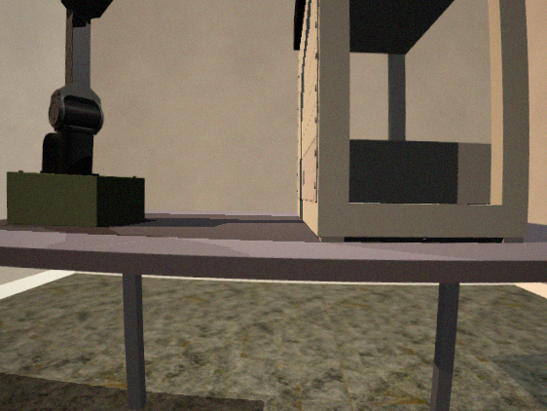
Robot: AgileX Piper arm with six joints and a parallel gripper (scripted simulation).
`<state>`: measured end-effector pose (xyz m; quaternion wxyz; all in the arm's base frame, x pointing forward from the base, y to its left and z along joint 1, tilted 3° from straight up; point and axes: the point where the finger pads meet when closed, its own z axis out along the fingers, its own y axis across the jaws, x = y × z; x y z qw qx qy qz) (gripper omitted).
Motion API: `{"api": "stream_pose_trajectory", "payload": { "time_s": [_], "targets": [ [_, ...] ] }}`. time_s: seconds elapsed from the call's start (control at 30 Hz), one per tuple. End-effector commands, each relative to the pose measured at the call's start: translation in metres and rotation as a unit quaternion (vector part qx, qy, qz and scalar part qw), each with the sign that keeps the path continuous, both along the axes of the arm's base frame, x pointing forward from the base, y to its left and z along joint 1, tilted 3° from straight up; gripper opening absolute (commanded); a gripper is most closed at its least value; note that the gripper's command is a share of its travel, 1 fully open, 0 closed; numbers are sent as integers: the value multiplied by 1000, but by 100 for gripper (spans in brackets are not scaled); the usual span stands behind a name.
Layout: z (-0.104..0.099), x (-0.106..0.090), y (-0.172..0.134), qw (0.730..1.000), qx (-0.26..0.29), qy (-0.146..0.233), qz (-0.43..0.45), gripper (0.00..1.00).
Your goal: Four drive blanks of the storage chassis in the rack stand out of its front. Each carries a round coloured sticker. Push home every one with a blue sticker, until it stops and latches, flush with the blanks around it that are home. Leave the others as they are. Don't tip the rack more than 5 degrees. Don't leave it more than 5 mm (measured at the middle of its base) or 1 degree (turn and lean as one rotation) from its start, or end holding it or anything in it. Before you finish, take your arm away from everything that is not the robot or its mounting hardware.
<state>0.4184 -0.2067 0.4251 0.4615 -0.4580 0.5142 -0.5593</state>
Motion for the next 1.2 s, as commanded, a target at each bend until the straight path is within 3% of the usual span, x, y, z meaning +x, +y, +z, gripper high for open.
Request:
{"api": "stream_pose_trajectory", "payload": {
  "time_s": [0.0, 0.13, 0.33, 0.4, 0.57, 0.77, 0.9, 0.97, 1.07, 1.17],
  "targets": [
    [-2, 0, 2, 1000, 2, 1, 3, 0],
    [-3, -22, 5, 1000, 2, 1, 3, 0],
    [-6, -77, 13, 1000, 2, 1, 3, 0],
    [-6, -77, 13, 1000, 2, 1, 3, 0],
    [-7, -102, 17, 1000, 2, 1, 3, 0],
    [-7, -107, 18, 1000, 2, 1, 3, 0],
    [-8, -130, 21, 1000, 2, 1, 3, 0],
    [-8, -130, 21, 1000, 2, 1, 3, 0],
    [-8, -151, 23, 1000, 2, 1, 3, 0],
    [-8, -159, 24, 1000, 2, 1, 3, 0]
  ]
}}
